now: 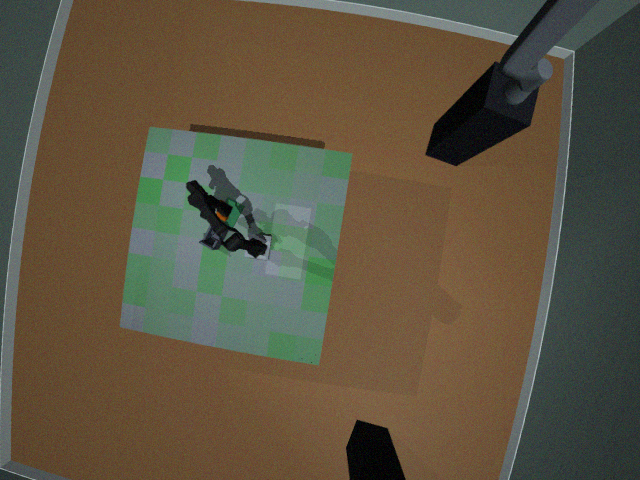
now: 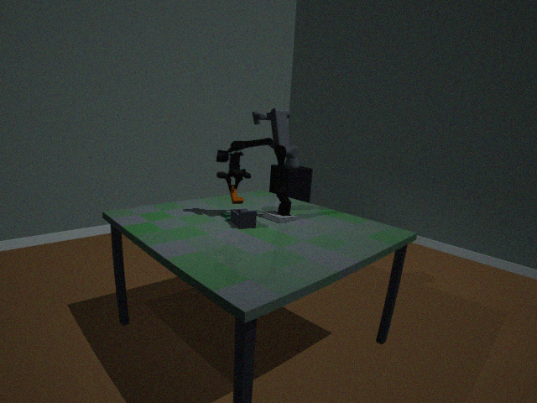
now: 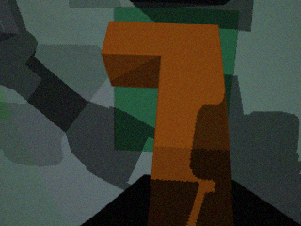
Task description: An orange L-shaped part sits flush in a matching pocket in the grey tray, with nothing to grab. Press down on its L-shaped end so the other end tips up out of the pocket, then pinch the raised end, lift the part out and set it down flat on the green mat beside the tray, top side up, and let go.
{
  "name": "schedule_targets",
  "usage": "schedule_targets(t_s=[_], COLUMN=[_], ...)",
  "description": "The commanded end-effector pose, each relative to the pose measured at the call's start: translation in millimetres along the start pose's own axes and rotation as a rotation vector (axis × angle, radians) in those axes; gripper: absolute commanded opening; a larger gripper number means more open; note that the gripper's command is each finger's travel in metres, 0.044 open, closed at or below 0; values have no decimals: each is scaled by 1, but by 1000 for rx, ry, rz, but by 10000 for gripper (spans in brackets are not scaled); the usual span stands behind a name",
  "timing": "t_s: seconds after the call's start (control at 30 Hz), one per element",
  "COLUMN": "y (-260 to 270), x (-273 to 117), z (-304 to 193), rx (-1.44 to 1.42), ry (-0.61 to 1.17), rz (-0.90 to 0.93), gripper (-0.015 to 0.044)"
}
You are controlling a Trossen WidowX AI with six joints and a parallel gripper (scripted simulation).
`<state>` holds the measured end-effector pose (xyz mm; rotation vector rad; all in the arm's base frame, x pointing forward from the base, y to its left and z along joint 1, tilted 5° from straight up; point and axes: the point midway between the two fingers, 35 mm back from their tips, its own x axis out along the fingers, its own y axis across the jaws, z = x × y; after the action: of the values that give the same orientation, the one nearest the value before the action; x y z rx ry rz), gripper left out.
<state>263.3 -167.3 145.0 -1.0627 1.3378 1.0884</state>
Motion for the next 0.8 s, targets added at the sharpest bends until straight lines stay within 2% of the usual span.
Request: schedule_targets(t_s=[0.0, 0.77], y=[2, 3], x=[11, 48], z=[0, 0], rx=[-5, -5], ry=[-2, -2], rz=[17, 17], gripper=[0, 0])
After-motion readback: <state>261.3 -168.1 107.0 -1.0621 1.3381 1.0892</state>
